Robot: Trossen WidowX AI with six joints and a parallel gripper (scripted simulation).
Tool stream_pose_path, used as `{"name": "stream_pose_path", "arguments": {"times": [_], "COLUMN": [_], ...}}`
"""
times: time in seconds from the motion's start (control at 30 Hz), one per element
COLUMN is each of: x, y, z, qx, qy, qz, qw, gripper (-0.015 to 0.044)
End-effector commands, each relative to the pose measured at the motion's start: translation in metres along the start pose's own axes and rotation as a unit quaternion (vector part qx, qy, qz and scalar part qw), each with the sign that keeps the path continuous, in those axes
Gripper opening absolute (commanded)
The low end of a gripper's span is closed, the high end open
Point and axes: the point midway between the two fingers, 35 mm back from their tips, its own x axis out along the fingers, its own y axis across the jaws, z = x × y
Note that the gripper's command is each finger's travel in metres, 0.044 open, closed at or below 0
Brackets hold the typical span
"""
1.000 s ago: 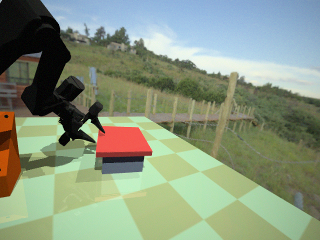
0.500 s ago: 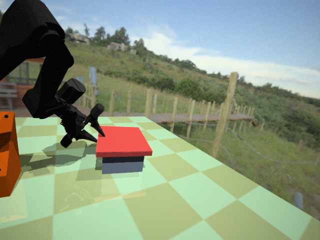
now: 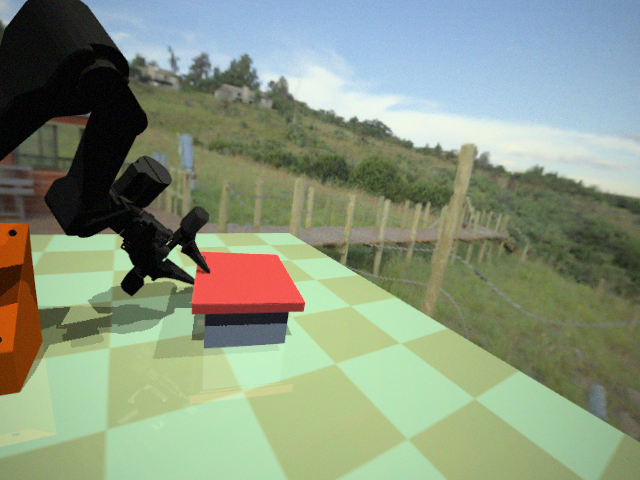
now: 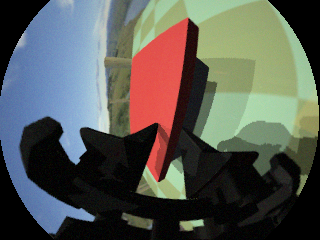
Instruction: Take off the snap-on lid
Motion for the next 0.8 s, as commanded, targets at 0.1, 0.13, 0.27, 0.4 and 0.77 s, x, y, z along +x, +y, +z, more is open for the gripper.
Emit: {"name": "stream_pose_path", "arguments": {"times": [0.1,0.13,0.27,0.4,0.77], "x": [-0.0011,-0.0012,-0.0018,-0.0023,-0.0042], "y": [0.0011,0.0013,0.0019,0.0025,0.0038], "z": [-0.0001,-0.0001,-0.0001,-0.0001,0.0001], "qx": [0.001,0.001,0.001,0.001,0.001], "qy": [0.000,0.000,0.000,0.000,0.000], "qz": [0.000,0.000,0.000,0.000,0.000], "qw": [1.000,1.000,1.000,1.000,1.000], "gripper": [0.0000,0.0000,0.0000,0.0000,0.0000]}}
